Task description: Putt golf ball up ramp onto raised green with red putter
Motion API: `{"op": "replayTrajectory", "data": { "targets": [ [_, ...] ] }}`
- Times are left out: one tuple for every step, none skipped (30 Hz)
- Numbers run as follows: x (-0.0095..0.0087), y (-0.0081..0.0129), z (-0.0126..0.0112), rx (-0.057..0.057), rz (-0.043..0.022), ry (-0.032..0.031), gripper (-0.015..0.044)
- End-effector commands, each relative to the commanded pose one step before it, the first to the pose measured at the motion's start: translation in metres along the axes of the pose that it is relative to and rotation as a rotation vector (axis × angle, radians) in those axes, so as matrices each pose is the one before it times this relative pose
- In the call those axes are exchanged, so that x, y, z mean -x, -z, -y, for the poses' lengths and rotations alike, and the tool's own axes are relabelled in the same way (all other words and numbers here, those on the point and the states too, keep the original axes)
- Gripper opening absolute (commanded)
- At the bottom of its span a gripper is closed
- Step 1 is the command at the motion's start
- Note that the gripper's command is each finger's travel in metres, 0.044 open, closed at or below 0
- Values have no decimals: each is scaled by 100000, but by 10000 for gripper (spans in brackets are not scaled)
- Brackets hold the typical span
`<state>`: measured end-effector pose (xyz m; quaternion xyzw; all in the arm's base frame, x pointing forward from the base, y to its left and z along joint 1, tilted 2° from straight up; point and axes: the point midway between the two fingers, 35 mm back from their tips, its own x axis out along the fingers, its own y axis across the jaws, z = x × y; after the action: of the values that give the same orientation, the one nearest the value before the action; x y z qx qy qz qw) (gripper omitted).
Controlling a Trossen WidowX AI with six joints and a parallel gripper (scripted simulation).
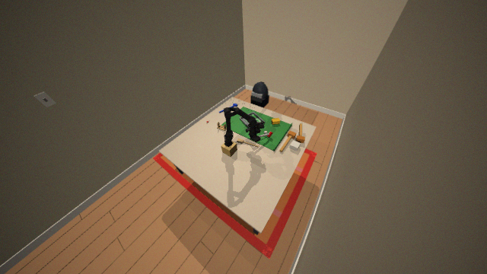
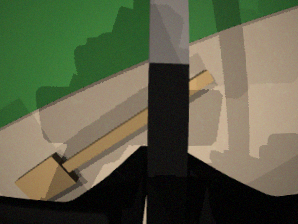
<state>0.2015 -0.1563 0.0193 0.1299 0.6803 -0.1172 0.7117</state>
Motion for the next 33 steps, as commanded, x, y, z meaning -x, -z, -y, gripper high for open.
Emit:
{"op": "replayTrajectory", "data": {
  "targets": [
    [-55, -76, 815, -12, 143, 236, 0],
    [-40, -10, 398, -37, 27, 98, 0],
    [-40, -3, 387, -35, 25, 95, 0],
    [-41, 3, 388, -35, 23, 95, 0],
    [-42, 9, 388, -35, 21, 95, 0],
    [-35, 11, 314, -28, 16, 77, 0],
    [-22, 9, 196, -18, 9, 48, 0],
    [-7, 3, 66, -6, 3, 16, 0],
    [0, 0, 0, 0, 0, 0, 0],
    [0, 0, 0, 0, 0, 0, 0],
    [0, 0, 0, 0, 0, 0, 0],
    [0, 0, 0, 0, 0, 0, 0],
    [0, 0, 0, 0, 0, 0, 0],
    [0, 0, 0, 0, 0, 0, 0],
    [-39, 190, -312, -324, -639, -642, 0],
    [0, 0, 0, 0, 0, 0, 0],
    [0, 0, 0, 0, 0, 0, 0],
    [0, -59, -208, 5, 4, 1, 0],
    [1, -165, -626, 14, 15, 2, 0],
    [2, -240, -1047, 23, 30, -1, 0],
    [2, -230, -1268, 28, 44, -11, 0],
    [3, -166, -1270, 27, 52, -21, 0],
    [3, -102, -1269, 27, 58, -33, 0],
    [4, -38, -1264, 27, 64, -45, 0],
    [4, 25, -1257, 26, 69, -58, 0],
    [4, 87, -1246, 26, 72, -72, 0],
    [5, 148, -1232, 25, 74, -86, 0],
    [5, 207, -1215, 25, 75, -100, 0],
    [4, 216, -993, 20, 62, -94, 0],
    [3, 149, -588, 12, 37, -61, 0],
    [1, 53, -195, 4, 12, -21, 0],
    [0, 0, 0, 0, 0, 0, 0],
    [0, 0, 0, 0, 0, 0, 0]
  ]
}}
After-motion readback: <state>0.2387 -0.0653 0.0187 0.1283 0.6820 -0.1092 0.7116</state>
